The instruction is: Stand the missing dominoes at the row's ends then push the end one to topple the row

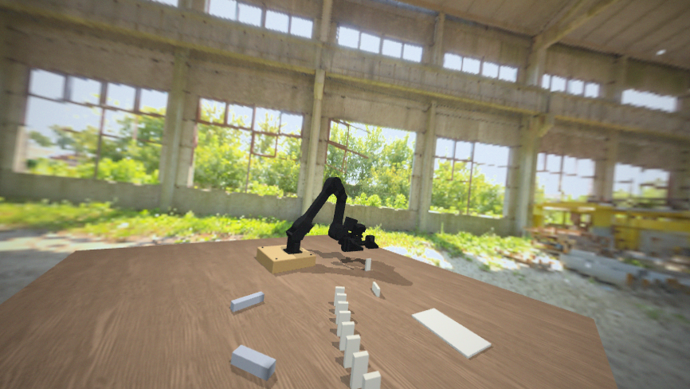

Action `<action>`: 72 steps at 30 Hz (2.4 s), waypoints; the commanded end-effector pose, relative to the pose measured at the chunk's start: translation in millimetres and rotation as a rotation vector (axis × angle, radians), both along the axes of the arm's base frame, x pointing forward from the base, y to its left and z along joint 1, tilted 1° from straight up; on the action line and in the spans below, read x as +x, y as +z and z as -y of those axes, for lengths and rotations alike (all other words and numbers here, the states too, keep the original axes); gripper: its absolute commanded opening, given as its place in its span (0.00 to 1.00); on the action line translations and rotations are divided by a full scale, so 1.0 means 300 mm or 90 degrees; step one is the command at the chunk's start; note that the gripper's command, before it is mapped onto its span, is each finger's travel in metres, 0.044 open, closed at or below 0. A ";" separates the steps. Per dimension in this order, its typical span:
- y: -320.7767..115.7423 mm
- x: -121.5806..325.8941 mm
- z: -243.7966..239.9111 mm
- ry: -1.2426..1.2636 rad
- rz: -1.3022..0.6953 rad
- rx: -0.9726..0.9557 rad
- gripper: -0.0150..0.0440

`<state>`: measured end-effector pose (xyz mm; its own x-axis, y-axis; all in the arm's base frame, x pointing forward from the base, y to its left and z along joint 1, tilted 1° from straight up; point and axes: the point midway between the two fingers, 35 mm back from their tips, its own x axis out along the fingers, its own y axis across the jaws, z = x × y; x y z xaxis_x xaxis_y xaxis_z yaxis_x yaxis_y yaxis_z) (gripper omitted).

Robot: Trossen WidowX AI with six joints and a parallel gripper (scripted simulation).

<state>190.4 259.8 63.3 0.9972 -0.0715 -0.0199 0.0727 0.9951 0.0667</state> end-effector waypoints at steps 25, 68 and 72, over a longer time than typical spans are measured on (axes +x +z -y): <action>0.024 0.256 -0.159 0.157 -0.686 0.001 1.00; -0.088 0.104 0.008 0.050 -0.963 0.055 1.00; -0.110 0.105 0.008 0.050 -0.963 0.055 1.00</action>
